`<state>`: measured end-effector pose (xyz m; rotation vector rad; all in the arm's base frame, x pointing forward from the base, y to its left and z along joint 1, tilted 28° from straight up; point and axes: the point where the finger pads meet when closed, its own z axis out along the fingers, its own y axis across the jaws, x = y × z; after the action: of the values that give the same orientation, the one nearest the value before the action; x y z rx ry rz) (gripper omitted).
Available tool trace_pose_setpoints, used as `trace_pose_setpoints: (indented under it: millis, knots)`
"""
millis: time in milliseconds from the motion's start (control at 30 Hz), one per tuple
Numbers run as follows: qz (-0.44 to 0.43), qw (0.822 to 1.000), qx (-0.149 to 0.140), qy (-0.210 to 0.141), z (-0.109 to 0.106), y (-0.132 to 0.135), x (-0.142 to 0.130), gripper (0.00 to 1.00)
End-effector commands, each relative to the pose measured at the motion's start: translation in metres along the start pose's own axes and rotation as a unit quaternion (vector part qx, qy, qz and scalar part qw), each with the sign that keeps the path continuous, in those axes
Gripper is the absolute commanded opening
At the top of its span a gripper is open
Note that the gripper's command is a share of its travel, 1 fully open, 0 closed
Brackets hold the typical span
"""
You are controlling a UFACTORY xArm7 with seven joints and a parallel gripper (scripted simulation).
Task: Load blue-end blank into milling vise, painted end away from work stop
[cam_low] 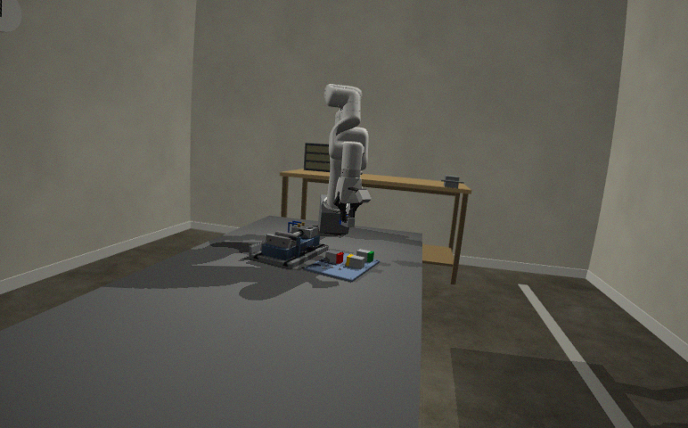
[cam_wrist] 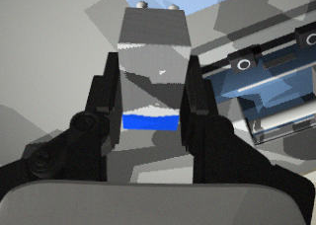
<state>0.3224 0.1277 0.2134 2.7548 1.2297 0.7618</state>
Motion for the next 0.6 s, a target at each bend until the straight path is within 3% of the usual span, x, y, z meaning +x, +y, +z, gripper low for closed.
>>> trace_pose_setpoints:
  millis: [0, 333, 567]
  knots:
    - [-0.050, 0.999, 0.000, 0.002, -0.0010, 0.0006, 0.0013, 0.00]
    - [-0.085, 0.996, 0.000, 0.002, -0.0010, 0.0006, 0.0013, 0.00]
    - [-0.163, 0.987, 0.000, 0.002, -0.0010, 0.0006, 0.0013, 0.00]
